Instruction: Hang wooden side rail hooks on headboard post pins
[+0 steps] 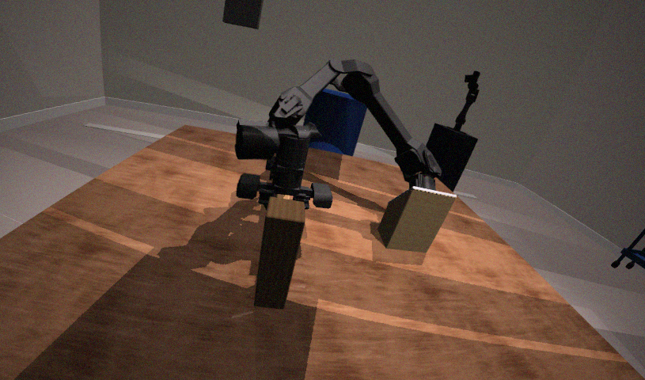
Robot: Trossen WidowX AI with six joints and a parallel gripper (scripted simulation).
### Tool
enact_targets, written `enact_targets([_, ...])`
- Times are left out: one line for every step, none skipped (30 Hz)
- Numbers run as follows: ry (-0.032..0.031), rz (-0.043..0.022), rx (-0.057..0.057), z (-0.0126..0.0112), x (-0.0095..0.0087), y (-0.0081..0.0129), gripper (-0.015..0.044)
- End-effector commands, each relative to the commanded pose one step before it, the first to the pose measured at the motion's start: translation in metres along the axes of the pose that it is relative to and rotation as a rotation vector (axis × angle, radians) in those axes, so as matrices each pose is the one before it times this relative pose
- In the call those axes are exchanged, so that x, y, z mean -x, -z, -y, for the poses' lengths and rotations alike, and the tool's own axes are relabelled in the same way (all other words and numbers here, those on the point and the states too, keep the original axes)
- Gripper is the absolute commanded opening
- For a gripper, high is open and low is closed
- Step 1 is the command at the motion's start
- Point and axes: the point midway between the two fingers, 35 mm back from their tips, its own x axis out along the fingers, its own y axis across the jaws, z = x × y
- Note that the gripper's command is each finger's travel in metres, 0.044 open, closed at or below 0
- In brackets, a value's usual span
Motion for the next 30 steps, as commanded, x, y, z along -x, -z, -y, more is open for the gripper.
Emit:
enact_targets([-0.01587, -0.00258, -0.0065, -0.00339, 0.00637, 0.00083, 0.0000])
enact_targets([0.00000, -0.00001, 0.0000, 0.00000, 0.00017, 0.00000, 0.0000])
enact_targets([0.00000, -0.00001, 0.0000, 0.00000, 0.00017, 0.00000, 0.0000])
enact_targets([0.00000, -0.00001, 0.0000, 0.00000, 0.00017, 0.00000, 0.0000])
enact_targets([0.00000, -0.00001, 0.0000, 0.00000, 0.00017, 0.00000, 0.0000])
enact_targets([0.00000, -0.00001, 0.0000, 0.00000, 0.00017, 0.00000, 0.0000])
enact_targets([0.00000, -0.00001, 0.0000, 0.00000, 0.00017, 0.00000, 0.0000])
enact_targets([0.00000, -0.00001, 0.0000, 0.00000, 0.00017, 0.00000, 0.0000])
enact_targets([0.00000, -0.00001, 0.0000, 0.00000, 0.00017, 0.00000, 0.0000])
enact_targets([0.00000, -0.00001, 0.0000, 0.00000, 0.00017, 0.00000, 0.0000])
enact_targets([0.00000, -0.00001, 0.0000, 0.00000, 0.00017, 0.00000, 0.0000])
enact_targets([0.00000, -0.00001, 0.0000, 0.00000, 0.00017, 0.00000, 0.0000])
enact_targets([0.00000, -0.00001, 0.0000, 0.00000, 0.00017, 0.00000, 0.0000])
enact_targets([0.00000, -0.00001, 0.0000, 0.00000, 0.00017, 0.00000, 0.0000])
enact_targets([0.00000, -0.00001, 0.0000, 0.00000, 0.00017, 0.00000, 0.0000])
enact_targets([0.00000, -0.00001, 0.0000, 0.00000, 0.00017, 0.00000, 0.0000])
enact_targets([0.00000, -0.00001, 0.0000, 0.00000, 0.00017, 0.00000, 0.0000])
enact_targets([0.00000, -0.00001, 0.0000, 0.00000, 0.00017, 0.00000, 0.0000])
enact_targets([0.00000, -0.00001, 0.0000, 0.00000, 0.00017, 0.00000, 0.0000])
enact_targets([0.00000, -0.00001, 0.0000, 0.00000, 0.00017, 0.00000, 0.0000])
enact_targets([0.00000, -0.00001, 0.0000, 0.00000, 0.00017, 0.00000, 0.0000])
enact_targets([0.00000, -0.00001, 0.0000, 0.00000, 0.00017, 0.00000, 0.0000])
enact_targets([0.00000, -0.00001, 0.0000, 0.00000, 0.00017, 0.00000, 0.0000])
enact_targets([0.00000, -0.00001, 0.0000, 0.00000, 0.00017, 0.00000, 0.0000])
enact_targets([0.00000, -0.00001, 0.0000, 0.00000, 0.00017, 0.00000, 0.0000])
enact_targets([0.00000, -0.00001, 0.0000, 0.00000, 0.00017, 0.00000, 0.0000])
enact_targets([0.00000, -0.00001, 0.0000, 0.00000, 0.00017, 0.00000, 0.0000])
enact_targets([0.00000, -0.00001, 0.0000, 0.00000, 0.00017, 0.00000, 0.0000])
enact_targets([0.00000, -0.00001, 0.0000, 0.00000, 0.00017, 0.00000, 0.0000])
enact_targets([0.00000, -0.00001, 0.0000, 0.00000, 0.00017, 0.00000, 0.0000])
